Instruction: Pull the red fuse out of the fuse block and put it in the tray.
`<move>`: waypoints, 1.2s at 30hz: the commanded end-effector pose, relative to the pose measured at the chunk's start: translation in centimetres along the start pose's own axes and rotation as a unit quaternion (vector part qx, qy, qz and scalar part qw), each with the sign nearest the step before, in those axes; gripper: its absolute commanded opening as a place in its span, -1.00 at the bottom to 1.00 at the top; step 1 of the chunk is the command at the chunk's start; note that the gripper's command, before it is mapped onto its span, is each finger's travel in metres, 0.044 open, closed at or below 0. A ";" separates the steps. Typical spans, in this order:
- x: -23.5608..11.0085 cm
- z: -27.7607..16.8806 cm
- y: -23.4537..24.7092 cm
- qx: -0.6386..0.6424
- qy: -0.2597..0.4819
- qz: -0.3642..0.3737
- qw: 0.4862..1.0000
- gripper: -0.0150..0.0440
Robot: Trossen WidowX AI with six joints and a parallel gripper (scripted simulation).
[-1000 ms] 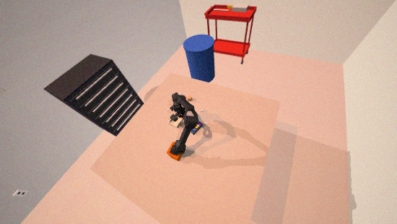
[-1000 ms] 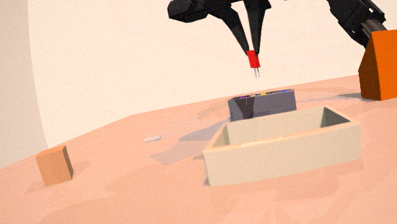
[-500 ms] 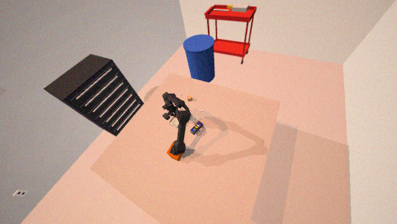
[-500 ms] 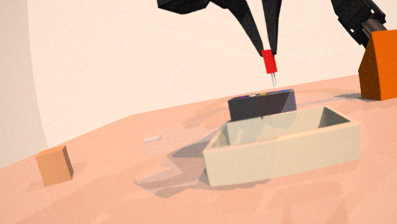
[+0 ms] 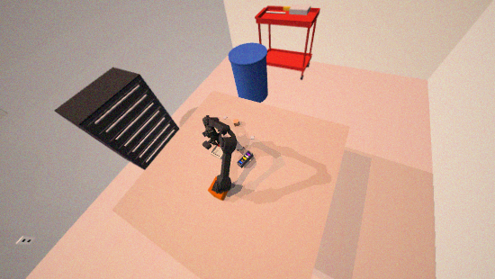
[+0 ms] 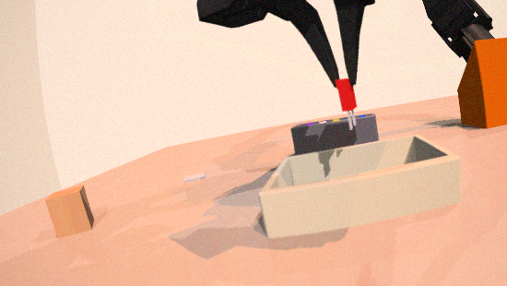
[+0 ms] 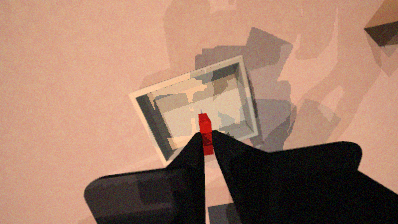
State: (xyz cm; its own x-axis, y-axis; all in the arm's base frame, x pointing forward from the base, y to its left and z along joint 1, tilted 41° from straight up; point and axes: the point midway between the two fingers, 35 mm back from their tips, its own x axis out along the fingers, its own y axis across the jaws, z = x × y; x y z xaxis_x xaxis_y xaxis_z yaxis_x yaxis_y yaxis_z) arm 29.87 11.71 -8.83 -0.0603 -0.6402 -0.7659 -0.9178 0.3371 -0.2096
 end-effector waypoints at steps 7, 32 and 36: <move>1.8 -0.1 0.1 -0.005 0.003 -0.001 1.000 -0.49; -0.9 -0.1 0.1 -0.004 0.002 0.000 1.000 0.63; -1.2 -0.1 0.2 -0.005 0.003 -0.001 1.000 0.63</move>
State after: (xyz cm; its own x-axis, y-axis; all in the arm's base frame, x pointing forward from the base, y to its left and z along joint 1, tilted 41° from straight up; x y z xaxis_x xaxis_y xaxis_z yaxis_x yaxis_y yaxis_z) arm 29.58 11.92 -8.64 -0.0639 -0.6489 -0.7582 -0.9253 0.3232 -0.1987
